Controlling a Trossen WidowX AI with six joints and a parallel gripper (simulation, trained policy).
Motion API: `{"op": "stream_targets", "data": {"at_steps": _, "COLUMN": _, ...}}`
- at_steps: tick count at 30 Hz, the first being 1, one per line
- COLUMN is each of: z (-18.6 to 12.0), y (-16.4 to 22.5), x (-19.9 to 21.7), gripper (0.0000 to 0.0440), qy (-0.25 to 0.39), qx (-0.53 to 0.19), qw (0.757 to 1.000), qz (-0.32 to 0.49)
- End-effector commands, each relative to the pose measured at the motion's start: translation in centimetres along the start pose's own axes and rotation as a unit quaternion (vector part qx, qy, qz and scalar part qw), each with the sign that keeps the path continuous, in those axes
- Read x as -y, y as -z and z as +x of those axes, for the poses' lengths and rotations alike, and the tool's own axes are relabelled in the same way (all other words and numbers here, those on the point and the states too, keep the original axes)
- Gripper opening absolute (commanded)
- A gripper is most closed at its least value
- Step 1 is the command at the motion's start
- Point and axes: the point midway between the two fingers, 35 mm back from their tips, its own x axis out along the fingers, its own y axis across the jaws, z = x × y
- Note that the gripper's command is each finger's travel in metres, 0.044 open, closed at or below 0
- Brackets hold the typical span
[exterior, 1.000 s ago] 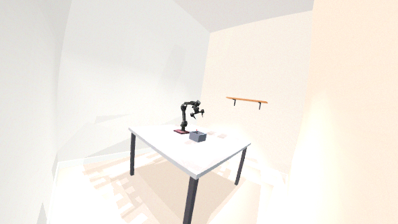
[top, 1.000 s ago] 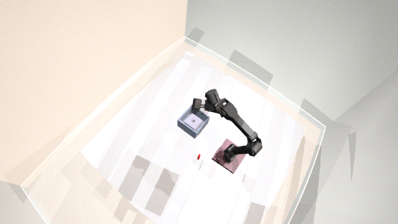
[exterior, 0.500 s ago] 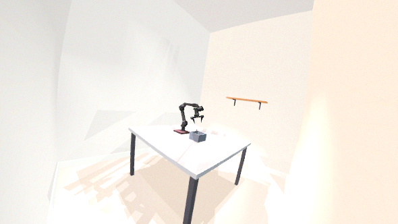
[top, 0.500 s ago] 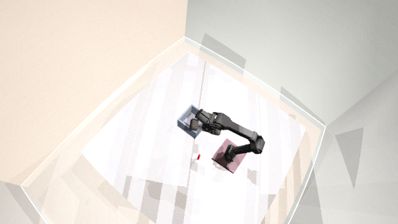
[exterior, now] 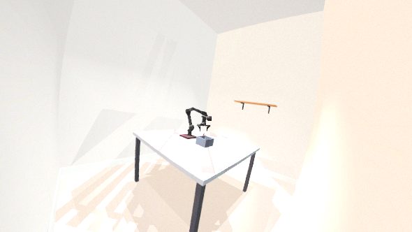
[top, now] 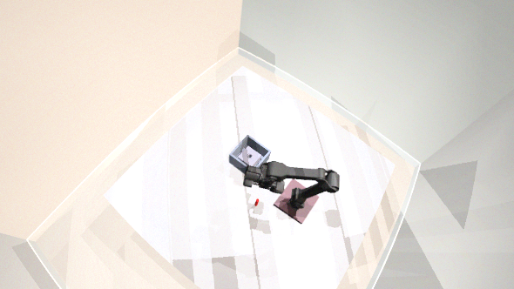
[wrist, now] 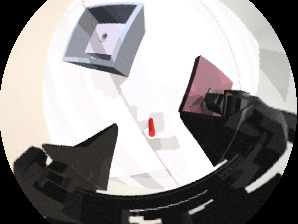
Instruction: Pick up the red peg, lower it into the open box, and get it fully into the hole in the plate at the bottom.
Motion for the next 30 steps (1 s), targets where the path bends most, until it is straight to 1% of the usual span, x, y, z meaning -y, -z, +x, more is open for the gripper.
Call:
{"op": "stream_targets", "data": {"at_steps": 1, "z": 1.3, "y": 1.1, "x": 0.3, "gripper": 0.0440, "qy": 0.009, "qx": -0.007, "qw": 1.000, "qz": 0.002}}
{"op": "stream_targets", "data": {"at_steps": 13, "z": 7.0, "y": 3.9, "x": 0.0, "gripper": 0.0439, "qy": -0.014, "qx": -0.026, "qw": 1.000, "qz": 0.003}}
{"op": "stream_targets", "data": {"at_steps": 18, "z": 8.8, "y": 4.6, "x": -0.1, "gripper": 0.0426, "qy": -0.025, "qx": -0.034, "qw": 0.999, "qz": 0.012}}
{"op": "stream_targets", "data": {"at_steps": 20, "z": 9.3, "y": 4.8, "x": 0.0, "gripper": 0.0391, "qy": -0.025, "qx": -0.039, "qw": 0.999, "qz": 0.018}}
{"op": "stream_targets", "data": {"at_steps": 30, "z": 9.6, "y": 5.3, "x": 0.3, "gripper": 0.0131, "qy": -0.017, "qx": -0.074, "qw": 0.997, "qz": 0.023}}
